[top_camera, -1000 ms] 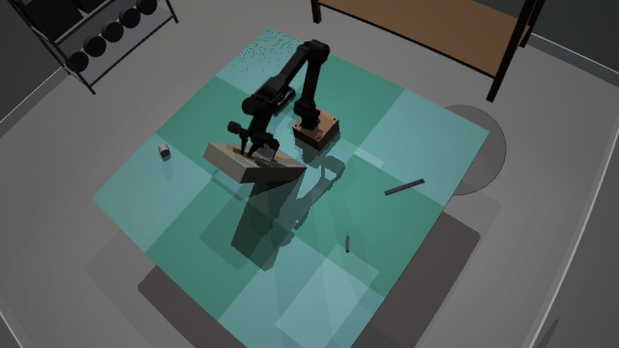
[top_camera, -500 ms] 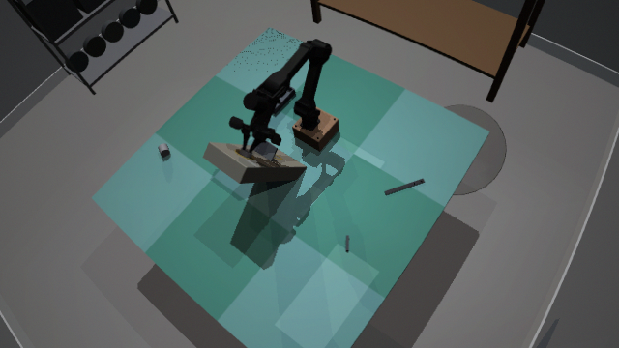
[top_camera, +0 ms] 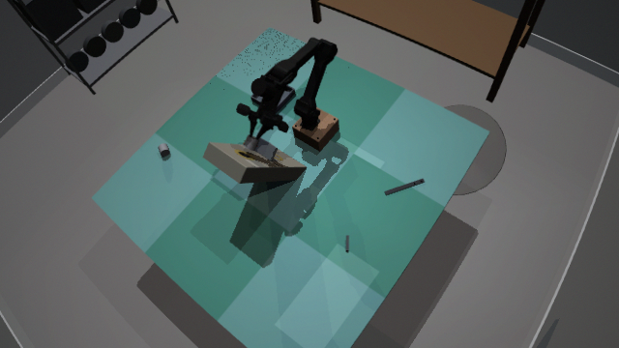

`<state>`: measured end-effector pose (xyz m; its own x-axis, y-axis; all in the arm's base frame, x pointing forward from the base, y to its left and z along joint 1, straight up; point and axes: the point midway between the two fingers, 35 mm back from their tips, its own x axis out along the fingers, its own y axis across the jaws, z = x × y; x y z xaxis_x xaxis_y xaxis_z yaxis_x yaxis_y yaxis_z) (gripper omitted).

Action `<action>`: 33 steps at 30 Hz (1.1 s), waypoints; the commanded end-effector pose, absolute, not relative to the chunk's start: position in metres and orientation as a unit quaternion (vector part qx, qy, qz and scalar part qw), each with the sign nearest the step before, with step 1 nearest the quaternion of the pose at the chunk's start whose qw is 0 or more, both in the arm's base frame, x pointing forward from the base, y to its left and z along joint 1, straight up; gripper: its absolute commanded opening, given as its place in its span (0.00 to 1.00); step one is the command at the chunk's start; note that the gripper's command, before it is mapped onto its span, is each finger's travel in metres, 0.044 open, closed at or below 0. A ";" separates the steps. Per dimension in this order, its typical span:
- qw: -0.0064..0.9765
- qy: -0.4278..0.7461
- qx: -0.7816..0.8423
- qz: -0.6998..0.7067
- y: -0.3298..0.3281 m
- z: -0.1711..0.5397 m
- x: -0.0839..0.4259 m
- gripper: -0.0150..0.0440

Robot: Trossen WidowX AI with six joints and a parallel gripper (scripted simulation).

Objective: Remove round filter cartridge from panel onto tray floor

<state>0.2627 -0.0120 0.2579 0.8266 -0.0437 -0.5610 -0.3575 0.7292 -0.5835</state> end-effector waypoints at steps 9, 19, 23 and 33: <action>0.887 0.281 -0.355 0.087 -0.011 0.224 0.242 0.25; 0.887 0.281 -0.355 0.087 -0.011 0.194 0.229 0.25; 0.885 0.286 -0.357 0.091 -0.011 0.199 0.231 0.39; 0.885 0.286 -0.357 0.091 -0.011 0.199 0.231 0.42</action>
<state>0.2311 -0.0105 0.1984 0.8192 -0.0420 -0.5719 -0.3661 0.7293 -0.5781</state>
